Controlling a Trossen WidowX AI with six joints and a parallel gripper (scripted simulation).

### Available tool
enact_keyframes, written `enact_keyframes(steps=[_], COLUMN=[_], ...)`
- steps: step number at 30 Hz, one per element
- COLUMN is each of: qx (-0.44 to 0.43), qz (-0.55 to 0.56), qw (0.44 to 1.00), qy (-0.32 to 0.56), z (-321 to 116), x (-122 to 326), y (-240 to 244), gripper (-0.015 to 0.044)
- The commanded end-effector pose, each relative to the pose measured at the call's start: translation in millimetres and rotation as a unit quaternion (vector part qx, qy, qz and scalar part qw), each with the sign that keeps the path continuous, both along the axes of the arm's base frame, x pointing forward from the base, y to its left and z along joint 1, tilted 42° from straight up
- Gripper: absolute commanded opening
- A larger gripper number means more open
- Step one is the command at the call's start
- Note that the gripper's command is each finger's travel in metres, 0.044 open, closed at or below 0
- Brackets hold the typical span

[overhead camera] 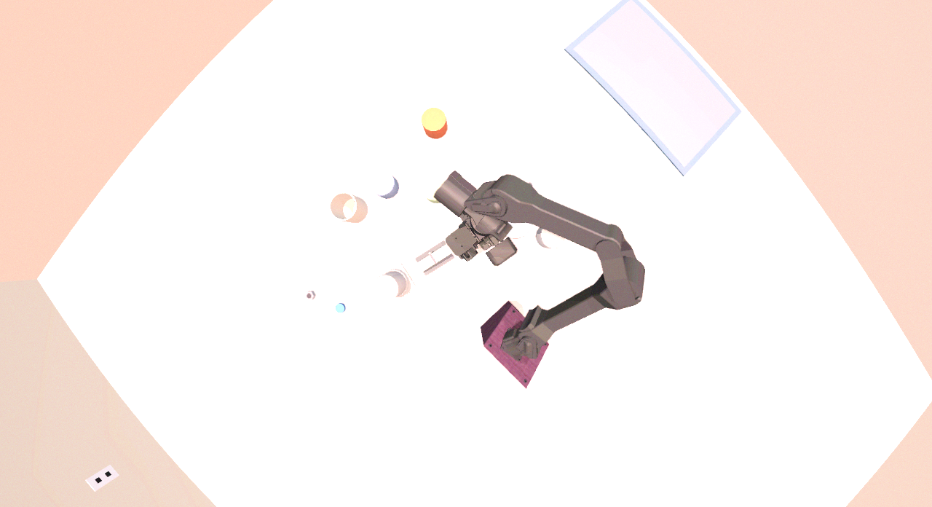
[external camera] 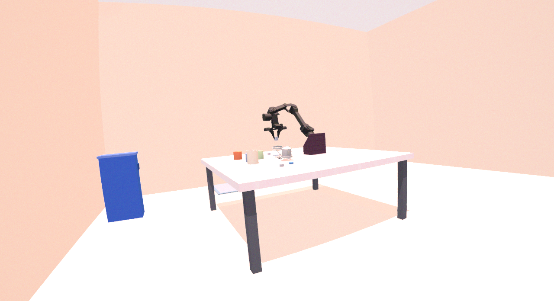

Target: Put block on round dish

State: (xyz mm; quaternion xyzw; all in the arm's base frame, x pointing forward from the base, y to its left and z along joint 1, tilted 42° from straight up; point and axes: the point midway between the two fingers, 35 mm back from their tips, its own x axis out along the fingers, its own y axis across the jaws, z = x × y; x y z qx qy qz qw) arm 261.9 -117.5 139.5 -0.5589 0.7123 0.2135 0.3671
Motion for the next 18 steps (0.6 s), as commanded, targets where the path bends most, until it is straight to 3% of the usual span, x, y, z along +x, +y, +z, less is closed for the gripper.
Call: enact_keyframes(steps=[1,18], qx=[0.005,0.002], qz=[-0.001,-0.001], qw=[1.0,1.0], qy=[-0.003,-0.006], z=[1.3,4.8], x=[-7.6,-40.2], y=[-14.4,-69.8], gripper=[0.0,0.0])
